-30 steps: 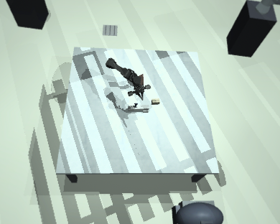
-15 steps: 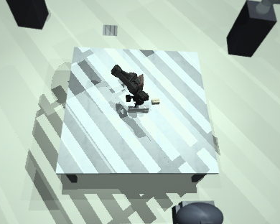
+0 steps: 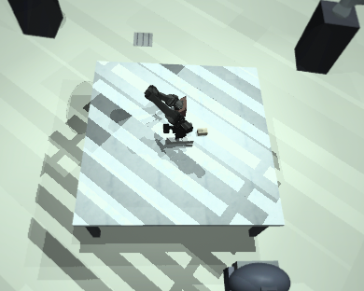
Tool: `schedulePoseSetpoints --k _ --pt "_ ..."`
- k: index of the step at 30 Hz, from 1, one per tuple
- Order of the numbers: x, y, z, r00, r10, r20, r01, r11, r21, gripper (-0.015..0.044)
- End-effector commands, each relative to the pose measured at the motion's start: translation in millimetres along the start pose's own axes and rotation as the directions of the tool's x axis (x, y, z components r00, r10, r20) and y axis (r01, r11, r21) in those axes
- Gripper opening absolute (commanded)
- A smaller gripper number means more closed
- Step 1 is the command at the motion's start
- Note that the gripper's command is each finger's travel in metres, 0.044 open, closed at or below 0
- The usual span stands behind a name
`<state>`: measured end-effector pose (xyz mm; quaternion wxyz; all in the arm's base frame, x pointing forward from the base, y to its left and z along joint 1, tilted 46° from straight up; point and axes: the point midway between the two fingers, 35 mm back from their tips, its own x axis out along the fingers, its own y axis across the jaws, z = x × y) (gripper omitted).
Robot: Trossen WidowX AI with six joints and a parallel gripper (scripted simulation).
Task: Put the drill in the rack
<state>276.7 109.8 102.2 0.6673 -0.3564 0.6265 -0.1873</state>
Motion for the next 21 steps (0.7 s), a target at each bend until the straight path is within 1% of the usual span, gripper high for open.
schedulePoseSetpoints --k 1,21 --pt "4.9 -0.3 -1.5 1.000 -0.006 -0.004 0.006 1.000 -0.008 0.0000" --pt "9.9 -0.6 0.5 1.000 -0.006 -0.004 0.006 1.000 -0.008 0.0000"
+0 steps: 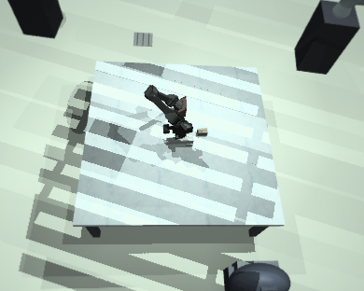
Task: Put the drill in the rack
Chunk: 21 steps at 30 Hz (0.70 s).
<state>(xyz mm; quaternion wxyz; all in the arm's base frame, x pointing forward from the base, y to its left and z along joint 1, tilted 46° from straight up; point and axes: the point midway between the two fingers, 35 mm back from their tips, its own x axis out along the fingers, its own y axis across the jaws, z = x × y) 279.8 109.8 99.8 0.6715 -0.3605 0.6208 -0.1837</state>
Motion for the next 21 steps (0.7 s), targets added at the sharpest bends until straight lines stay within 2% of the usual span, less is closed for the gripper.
schedulePoseSetpoints --k 1,21 --pt "8.0 -1.6 -2.9 1.000 -0.003 -0.021 0.003 1.000 -0.003 0.0000" --pt "13.2 -3.0 -7.4 1.000 -0.004 -0.021 0.003 1.000 -0.003 0.0000"
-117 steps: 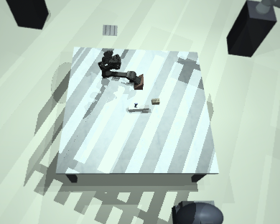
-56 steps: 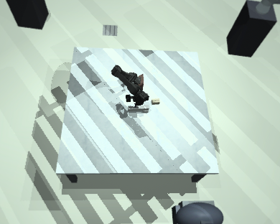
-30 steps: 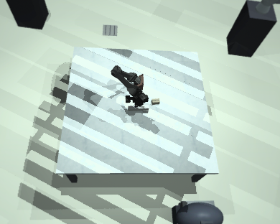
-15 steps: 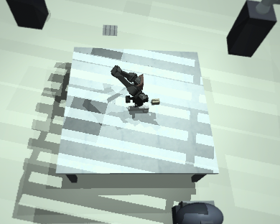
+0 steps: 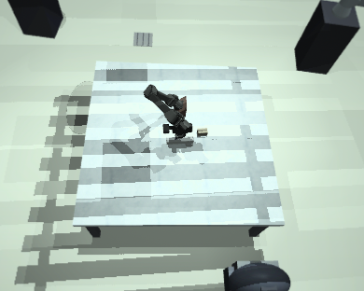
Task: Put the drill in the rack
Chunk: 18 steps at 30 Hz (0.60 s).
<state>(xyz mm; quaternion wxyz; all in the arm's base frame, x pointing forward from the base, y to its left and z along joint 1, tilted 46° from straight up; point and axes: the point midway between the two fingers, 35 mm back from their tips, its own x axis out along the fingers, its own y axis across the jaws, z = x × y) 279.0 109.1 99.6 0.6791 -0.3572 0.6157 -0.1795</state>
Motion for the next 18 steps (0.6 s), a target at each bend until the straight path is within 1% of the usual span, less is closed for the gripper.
schedulePoseSetpoints --k 1,18 --pt "12.8 -3.1 -6.7 0.999 -0.012 -0.039 0.012 1.000 -0.010 0.0000" --pt "18.3 -3.8 -7.6 0.999 -0.013 -0.039 0.012 1.000 -0.010 0.0000"
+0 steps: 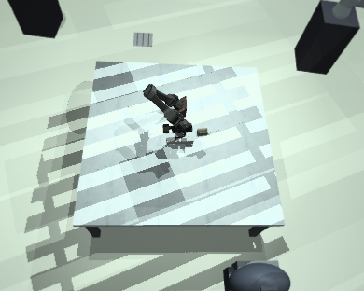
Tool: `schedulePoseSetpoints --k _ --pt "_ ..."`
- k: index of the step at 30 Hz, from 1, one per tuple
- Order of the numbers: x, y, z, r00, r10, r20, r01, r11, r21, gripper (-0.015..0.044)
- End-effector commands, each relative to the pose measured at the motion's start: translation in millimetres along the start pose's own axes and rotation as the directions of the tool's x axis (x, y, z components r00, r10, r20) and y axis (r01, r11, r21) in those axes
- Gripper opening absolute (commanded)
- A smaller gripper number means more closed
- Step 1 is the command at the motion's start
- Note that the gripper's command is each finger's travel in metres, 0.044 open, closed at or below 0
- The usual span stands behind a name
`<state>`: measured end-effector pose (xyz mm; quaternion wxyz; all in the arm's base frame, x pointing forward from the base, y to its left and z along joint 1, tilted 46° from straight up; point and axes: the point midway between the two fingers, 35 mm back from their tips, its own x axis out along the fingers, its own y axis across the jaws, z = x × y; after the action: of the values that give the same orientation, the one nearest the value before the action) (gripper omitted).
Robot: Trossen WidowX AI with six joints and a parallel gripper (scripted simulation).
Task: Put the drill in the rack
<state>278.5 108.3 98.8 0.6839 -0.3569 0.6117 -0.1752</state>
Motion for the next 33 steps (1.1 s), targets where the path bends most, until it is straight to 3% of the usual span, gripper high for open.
schedulePoseSetpoints --k 1,33 --pt "17 -4 -7 0.998 -0.018 -0.054 0.017 1.000 -0.010 0.0000" --pt "31 -6 -8 0.998 -0.018 -0.053 0.018 1.000 -0.010 0.0000"
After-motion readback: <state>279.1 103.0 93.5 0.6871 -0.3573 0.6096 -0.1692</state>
